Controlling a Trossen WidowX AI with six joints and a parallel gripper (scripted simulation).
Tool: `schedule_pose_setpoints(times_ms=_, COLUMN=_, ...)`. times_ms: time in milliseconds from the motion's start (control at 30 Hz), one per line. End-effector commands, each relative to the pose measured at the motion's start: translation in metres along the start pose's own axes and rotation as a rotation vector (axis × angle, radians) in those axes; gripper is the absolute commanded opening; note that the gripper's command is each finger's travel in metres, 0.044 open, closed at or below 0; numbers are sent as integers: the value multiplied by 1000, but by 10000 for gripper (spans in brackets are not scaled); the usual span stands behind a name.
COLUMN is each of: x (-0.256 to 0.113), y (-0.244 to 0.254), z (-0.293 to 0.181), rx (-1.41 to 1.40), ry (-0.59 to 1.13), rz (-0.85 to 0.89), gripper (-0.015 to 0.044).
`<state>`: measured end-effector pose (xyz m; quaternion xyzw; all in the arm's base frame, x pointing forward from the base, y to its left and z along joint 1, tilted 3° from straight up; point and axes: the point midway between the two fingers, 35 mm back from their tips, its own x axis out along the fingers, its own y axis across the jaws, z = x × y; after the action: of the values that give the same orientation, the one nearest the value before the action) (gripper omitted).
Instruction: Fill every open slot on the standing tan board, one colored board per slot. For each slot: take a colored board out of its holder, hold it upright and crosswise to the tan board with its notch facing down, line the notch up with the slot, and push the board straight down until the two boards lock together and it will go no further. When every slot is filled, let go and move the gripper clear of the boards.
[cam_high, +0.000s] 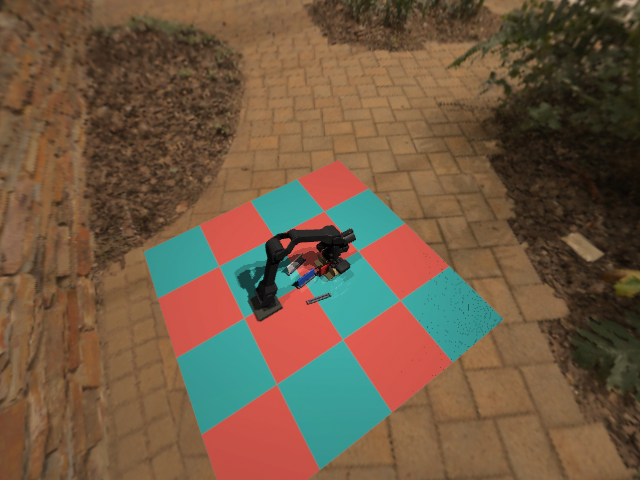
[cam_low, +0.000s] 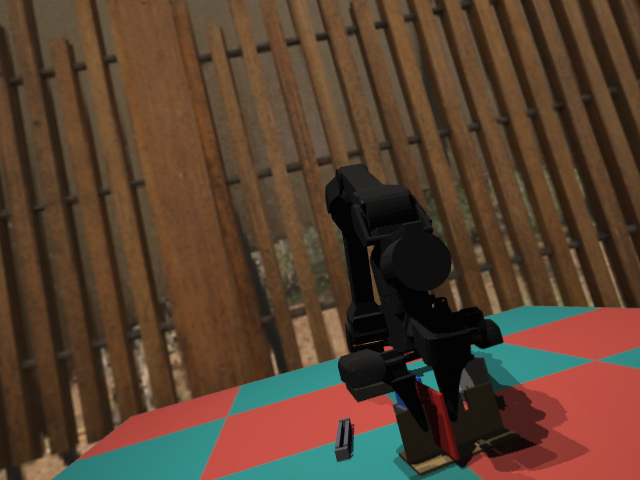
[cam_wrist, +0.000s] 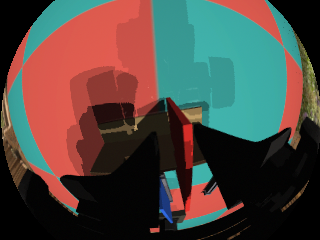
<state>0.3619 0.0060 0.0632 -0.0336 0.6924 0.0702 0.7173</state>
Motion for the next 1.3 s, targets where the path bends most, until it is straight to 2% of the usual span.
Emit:
schedule_pose_setpoints(times_ms=0, x=-8, y=0, z=1, rx=1, ry=0, rz=0, gripper=162)
schedule_pose_setpoints(times_ms=200, x=-76, y=0, z=1, rx=5, ry=3, rz=3, gripper=162)
schedule_pose_setpoints(times_ms=433, x=-78, y=-1, z=4, rx=5, ry=3, rz=3, gripper=162)
schedule_pose_setpoints(times_ms=467, x=-81, y=-1, z=5, rx=5, ry=-7, rz=2, gripper=182)
schedule_pose_setpoints(times_ms=600, x=-103, y=1, z=8, rx=1, ry=-73, rz=-9, gripper=182)
schedule_pose_setpoints(times_ms=767, x=-120, y=61, z=-44, rx=-58, ry=-44, rz=6, gripper=182)
schedule_pose_setpoints(times_ms=833, x=-122, y=68, z=-54, rx=-68, ry=-40, rz=8, gripper=182)
schedule_pose_setpoints(times_ms=1067, x=-129, y=120, z=-157, rx=-166, ry=10, rz=16, gripper=182)
schedule_pose_setpoints(times_ms=1267, x=-126, y=122, z=-168, rx=-176, ry=15, rz=16, gripper=182)
